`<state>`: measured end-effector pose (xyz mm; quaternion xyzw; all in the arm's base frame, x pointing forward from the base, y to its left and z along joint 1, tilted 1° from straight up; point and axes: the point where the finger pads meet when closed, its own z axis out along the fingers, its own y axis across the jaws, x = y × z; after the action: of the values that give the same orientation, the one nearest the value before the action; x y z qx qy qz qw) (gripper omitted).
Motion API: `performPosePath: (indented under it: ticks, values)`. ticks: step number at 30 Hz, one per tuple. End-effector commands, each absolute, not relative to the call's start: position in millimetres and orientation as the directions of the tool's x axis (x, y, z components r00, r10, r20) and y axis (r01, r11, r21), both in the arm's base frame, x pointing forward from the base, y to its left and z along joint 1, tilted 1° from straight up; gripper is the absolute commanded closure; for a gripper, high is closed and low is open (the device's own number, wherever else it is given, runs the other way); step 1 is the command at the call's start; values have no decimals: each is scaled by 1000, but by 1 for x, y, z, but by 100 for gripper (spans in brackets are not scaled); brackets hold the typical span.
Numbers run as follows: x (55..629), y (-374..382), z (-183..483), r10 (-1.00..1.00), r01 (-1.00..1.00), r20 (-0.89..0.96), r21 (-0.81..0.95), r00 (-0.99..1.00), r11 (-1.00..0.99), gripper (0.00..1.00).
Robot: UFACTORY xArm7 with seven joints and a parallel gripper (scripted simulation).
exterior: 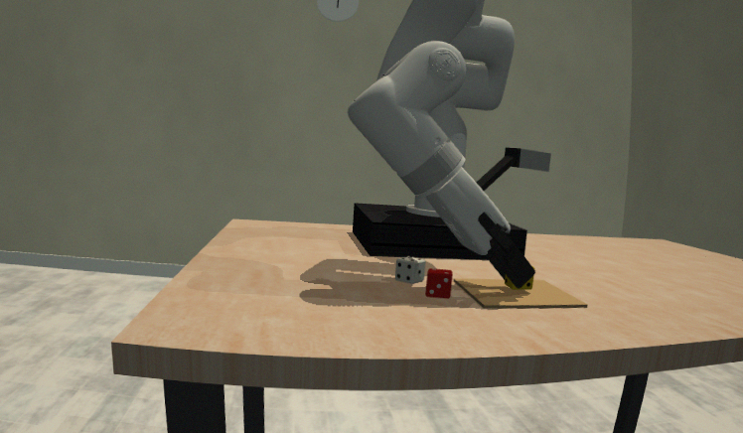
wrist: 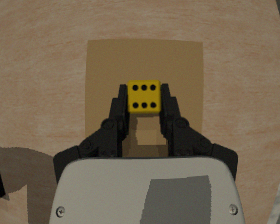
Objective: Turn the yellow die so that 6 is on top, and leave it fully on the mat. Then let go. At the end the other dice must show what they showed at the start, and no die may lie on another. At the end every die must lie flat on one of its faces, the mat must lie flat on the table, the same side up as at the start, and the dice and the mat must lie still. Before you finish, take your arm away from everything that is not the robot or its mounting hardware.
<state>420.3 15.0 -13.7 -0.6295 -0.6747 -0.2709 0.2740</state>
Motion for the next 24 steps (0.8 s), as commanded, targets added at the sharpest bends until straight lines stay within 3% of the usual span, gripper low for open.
performPosePath:
  ticks: [1,24]
  values:
    - [422,15,-13,702,998,710,24,-60,60,73]
    - [422,15,-17,702,998,710,24,-60,60,73]
